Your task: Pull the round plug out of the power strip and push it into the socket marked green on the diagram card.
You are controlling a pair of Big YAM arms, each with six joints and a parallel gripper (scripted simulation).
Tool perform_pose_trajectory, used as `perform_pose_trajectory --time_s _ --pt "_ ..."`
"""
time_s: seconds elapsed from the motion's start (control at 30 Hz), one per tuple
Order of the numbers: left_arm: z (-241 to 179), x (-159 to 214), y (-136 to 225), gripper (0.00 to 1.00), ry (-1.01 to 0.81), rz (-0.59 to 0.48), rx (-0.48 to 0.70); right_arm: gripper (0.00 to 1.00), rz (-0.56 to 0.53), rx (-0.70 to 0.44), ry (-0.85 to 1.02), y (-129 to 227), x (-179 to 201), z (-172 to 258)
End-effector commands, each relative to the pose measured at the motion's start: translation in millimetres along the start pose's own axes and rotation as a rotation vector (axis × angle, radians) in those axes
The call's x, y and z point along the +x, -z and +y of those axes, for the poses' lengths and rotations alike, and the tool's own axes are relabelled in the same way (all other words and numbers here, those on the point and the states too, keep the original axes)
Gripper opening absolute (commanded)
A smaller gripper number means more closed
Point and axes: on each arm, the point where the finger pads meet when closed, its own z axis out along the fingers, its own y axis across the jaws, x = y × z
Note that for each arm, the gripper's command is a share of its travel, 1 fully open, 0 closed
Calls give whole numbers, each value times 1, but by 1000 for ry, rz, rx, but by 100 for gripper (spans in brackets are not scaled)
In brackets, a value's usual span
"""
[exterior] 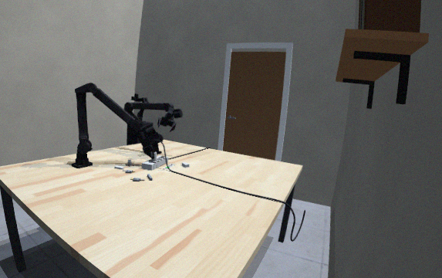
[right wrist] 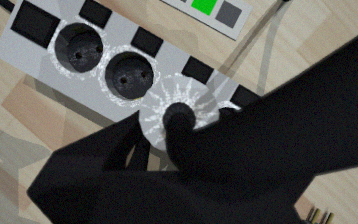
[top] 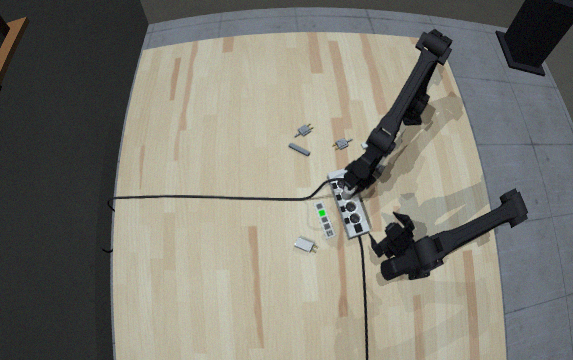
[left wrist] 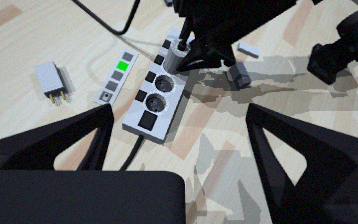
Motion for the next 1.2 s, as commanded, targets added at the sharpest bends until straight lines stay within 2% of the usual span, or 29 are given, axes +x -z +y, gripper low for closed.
perform_pose_trajectory --time_s 0.0,0.1,0.17,0.37,0.5,0.57,0.83,1.17 --pt "6 -6 3 100 21 -29 -29 32 175 -41 -15 -38 57 -4" --pt "9 -1 1 100 47 -33 -34 32 167 -55 -16 -39 55 -2" --pt "11 2 0 100 62 -35 -37 32 187 -40 -6 -41 70 0" --pt "16 7 -2 100 97 -47 -46 32 151 30 30 -41 69 6" --pt "17 9 -4 100 110 -51 -48 32 151 34 33 -41 69 6" --pt "18 10 -4 100 118 -55 -48 32 143 21 26 -40 57 2" --pt "23 21 -9 100 178 -72 -53 32 193 -53 -14 -45 63 -4" --pt "27 28 -12 100 227 -90 -60 32 155 31 31 -42 71 6"
